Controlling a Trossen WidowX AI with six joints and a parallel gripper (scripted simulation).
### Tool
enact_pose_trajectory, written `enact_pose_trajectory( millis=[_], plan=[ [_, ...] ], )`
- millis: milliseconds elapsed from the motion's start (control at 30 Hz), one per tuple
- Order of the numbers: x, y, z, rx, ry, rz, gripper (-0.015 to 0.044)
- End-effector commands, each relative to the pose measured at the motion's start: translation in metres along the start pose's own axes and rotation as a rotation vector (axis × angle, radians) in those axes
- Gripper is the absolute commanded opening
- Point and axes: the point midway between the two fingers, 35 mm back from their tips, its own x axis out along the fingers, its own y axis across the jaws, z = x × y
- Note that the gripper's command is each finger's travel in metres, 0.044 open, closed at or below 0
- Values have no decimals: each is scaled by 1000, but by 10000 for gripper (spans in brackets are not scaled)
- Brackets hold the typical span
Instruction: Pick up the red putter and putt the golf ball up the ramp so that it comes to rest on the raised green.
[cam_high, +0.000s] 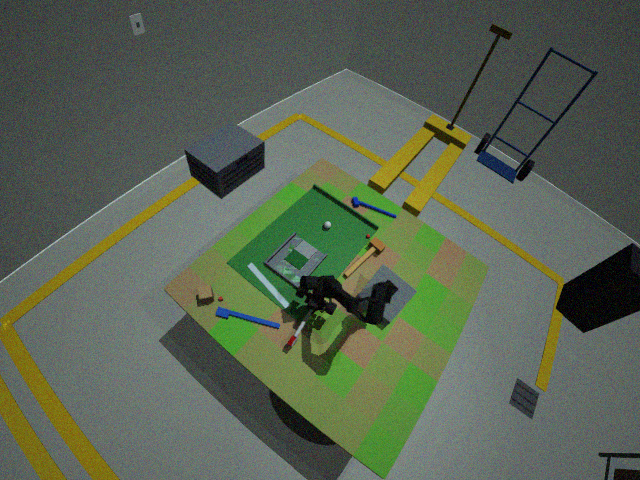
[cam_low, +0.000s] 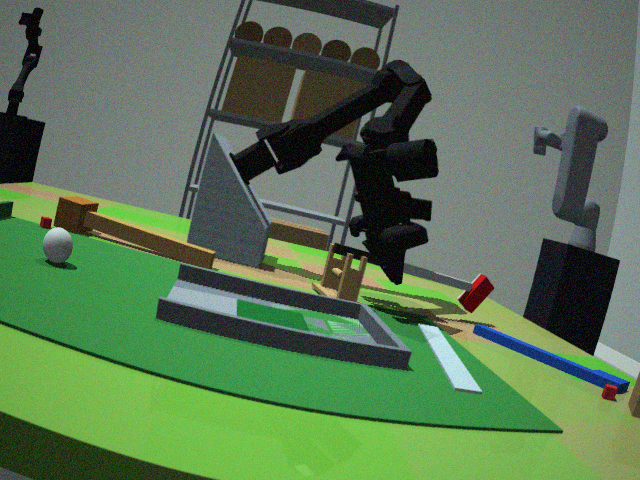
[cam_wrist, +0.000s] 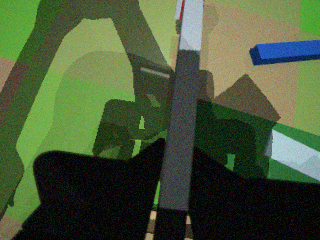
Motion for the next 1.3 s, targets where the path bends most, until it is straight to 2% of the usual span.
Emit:
enact_pose_trajectory(
  millis=[0,467,633,833,1267],
  plan=[
    [-15,-2,10,-14,-4,2,0],
    [-59,5,40,-9,-24,-8,0],
    [-64,6,44,-8,-29,-11,0],
    [-64,-8,25,45,28,-54,0],
    [-98,-60,-27,248,139,-201,0]
  ],
)
